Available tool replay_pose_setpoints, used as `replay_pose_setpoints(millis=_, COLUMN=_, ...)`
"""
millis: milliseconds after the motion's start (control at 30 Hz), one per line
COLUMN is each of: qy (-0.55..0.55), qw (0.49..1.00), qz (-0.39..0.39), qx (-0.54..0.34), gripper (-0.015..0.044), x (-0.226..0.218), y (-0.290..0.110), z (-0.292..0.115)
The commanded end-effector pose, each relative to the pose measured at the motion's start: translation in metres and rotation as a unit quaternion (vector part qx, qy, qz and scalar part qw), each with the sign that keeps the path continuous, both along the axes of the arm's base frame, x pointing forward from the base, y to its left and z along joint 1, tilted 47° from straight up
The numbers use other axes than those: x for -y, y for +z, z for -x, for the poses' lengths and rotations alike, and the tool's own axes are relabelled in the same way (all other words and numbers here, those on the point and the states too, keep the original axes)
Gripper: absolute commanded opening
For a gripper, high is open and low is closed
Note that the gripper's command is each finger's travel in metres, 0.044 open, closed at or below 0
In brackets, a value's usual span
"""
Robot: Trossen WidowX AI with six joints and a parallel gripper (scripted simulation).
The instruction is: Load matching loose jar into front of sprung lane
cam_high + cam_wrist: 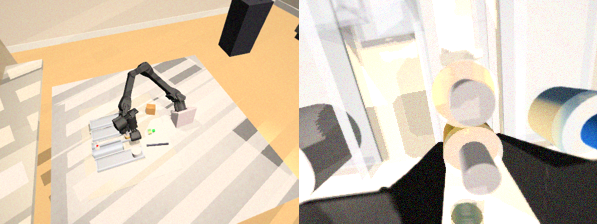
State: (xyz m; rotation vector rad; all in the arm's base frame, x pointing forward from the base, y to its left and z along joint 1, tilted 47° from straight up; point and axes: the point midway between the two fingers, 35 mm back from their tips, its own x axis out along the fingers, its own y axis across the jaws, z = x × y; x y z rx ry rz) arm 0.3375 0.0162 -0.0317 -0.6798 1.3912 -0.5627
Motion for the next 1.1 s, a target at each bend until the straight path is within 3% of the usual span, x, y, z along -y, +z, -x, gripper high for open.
replay_pose_setpoints(millis=0, qy=-0.001, qw=1.000, qz=0.001, qx=0.002, gripper=0.0053, x=0.000, y=0.000, z=0.000)
replay_pose_setpoints(millis=300, qy=-0.001, qw=1.000, qz=0.001, qx=0.002, gripper=0.0288, x=0.000, y=0.000, z=0.000)
replay_pose_setpoints(millis=1067, qy=-0.001, qw=1.000, qz=0.000, qx=0.002, gripper=0.0288, x=-0.015, y=0.012, z=0.020)
